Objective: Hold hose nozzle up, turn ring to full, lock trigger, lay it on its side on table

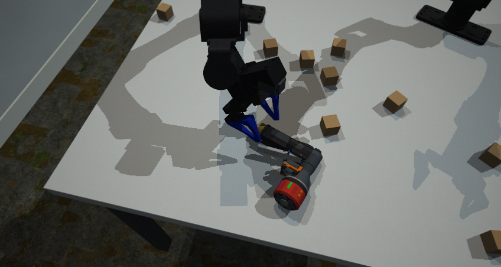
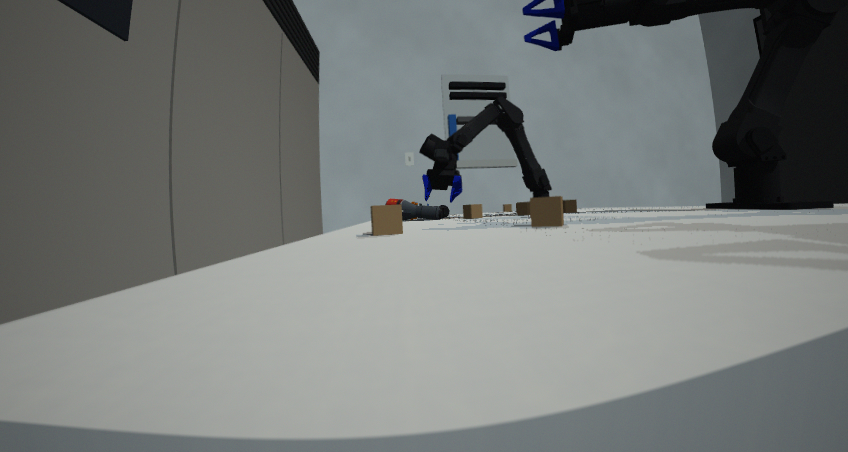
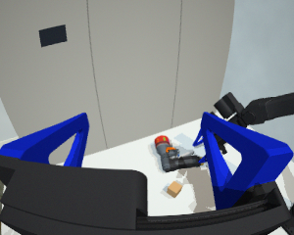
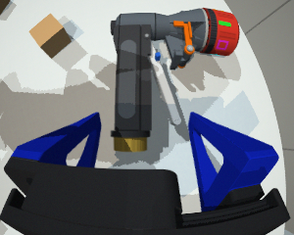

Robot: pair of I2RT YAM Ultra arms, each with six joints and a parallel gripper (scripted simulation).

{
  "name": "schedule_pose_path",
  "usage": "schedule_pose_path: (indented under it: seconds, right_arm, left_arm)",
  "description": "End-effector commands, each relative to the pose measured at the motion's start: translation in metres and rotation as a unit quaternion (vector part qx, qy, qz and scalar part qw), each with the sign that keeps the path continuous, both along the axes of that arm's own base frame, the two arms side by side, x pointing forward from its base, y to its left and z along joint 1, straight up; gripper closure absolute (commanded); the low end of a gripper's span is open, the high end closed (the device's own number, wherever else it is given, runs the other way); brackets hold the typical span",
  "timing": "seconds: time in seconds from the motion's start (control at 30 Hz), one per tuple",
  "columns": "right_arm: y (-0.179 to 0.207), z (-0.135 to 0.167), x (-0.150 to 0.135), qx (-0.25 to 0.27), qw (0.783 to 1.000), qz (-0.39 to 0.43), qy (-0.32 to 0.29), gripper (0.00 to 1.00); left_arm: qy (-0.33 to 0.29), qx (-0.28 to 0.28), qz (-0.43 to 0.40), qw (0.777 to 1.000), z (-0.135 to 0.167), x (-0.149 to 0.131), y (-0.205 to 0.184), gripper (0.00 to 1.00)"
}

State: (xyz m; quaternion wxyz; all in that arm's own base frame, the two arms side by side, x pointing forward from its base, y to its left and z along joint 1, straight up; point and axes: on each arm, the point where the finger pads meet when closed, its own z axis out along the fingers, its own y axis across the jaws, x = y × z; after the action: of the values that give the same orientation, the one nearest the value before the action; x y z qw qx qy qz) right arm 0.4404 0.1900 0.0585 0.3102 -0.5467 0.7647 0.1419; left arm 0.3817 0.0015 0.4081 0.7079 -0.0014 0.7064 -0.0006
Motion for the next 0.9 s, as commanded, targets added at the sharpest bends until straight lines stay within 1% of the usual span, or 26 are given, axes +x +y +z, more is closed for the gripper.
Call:
schedule_pose_path:
  seconds: [0.0, 0.07, 0.17, 0.23, 0.27, 0.33, 0.6, 0.63, 0.73, 0.77, 0.8, 0.87]
  right_arm:
    - [0.012, 0.001, 0.004, 0.012, 1.0, 0.006, -0.01, 0.22]
    - [0.013, 0.002, 0.008, 0.012, 1.0, 0.004, -0.013, 0.22]
    - [0.012, 0.0, 0.004, 0.01, 1.0, 0.006, -0.005, 0.22]
    - [0.018, 0.014, 0.018, 0.015, 0.999, 0.003, -0.035, 0.22]
    - [0.019, 0.007, 0.018, 0.015, 0.999, 0.003, -0.03, 0.22]
    - [0.02, 0.003, 0.02, 0.013, 0.999, 0.002, -0.03, 0.22]
    - [0.028, -0.008, 0.02, 0.015, 1.0, 0.004, -0.025, 0.22]
    - [0.03, -0.008, 0.023, 0.016, 0.999, 0.004, -0.028, 0.22]
    - [0.029, -0.007, 0.019, 0.015, 1.0, 0.006, -0.024, 0.22]
    - [0.031, -0.013, 0.022, 0.015, 1.0, 0.004, -0.025, 0.22]
    - [0.034, -0.012, 0.025, 0.017, 0.999, 0.006, -0.029, 0.22]
    - [0.033, -0.018, 0.024, 0.013, 1.0, 0.003, -0.026, 0.22]
  left_arm:
    - [-0.029, 0.002, -0.002, 1.0, 0.025, -0.01, -0.002, 0.0]
    - [-0.029, 0.002, -0.002, 1.0, 0.025, -0.01, -0.002, 0.0]
    - [-0.029, 0.002, -0.002, 1.0, 0.025, -0.01, -0.002, 0.0]
    - [-0.029, 0.002, -0.002, 1.0, 0.025, -0.01, -0.002, 0.0]
    - [-0.029, 0.002, -0.002, 1.0, 0.025, -0.01, -0.002, 0.0]
    - [-0.029, 0.002, -0.002, 1.0, 0.025, -0.01, -0.002, 0.0]
    - [-0.029, 0.002, -0.002, 1.0, 0.025, -0.01, -0.002, 0.0]
    - [-0.029, 0.002, -0.002, 1.0, 0.025, -0.01, -0.002, 0.0]
    - [-0.029, 0.002, -0.002, 1.0, 0.025, -0.01, -0.002, 0.0]
    - [-0.029, 0.002, -0.002, 1.0, 0.025, -0.01, -0.002, 0.0]
    - [-0.029, 0.002, -0.002, 1.0, 0.025, -0.01, -0.002, 0.0]
    - [-0.029, 0.002, -0.002, 1.0, 0.025, -0.01, -0.002, 0.0]
